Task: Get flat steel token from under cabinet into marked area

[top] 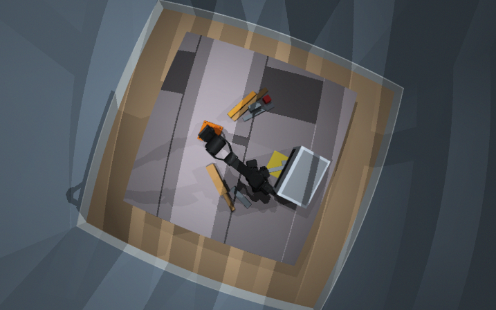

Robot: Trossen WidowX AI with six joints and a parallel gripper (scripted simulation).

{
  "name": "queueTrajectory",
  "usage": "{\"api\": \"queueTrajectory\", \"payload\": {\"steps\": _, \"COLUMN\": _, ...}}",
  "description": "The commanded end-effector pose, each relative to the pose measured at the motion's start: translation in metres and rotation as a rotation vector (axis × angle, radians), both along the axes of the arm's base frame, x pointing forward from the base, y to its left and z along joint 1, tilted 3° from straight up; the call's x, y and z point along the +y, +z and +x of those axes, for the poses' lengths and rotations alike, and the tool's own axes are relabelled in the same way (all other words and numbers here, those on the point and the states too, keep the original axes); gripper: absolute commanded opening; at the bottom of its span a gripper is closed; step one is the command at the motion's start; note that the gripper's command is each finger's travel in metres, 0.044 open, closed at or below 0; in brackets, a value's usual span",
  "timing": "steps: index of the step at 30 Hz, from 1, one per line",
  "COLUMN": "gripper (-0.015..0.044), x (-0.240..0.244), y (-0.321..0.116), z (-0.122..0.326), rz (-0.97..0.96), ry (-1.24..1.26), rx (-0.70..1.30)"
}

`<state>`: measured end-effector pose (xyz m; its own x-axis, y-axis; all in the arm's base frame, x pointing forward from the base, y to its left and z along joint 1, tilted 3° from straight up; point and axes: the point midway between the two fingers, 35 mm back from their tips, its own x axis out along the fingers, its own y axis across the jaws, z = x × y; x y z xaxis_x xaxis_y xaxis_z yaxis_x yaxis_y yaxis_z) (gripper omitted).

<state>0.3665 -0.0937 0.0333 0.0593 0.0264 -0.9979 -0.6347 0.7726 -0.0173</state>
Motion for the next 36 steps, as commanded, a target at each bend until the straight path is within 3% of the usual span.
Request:
{"api": "queueTrajectory", "payload": {"steps": 1, "gripper": 0.0, "x": -0.001, "y": -0.001, "z": -0.004, "rz": 0.005, "ry": 0.006, "rx": 0.005}}
{"api": "queueTrajectory", "payload": {"steps": 36, "gripper": 0.0, "x": -0.045, "y": -0.006, "z": -0.052, "rz": 0.001, "ry": 0.005, "rx": 0.008}}
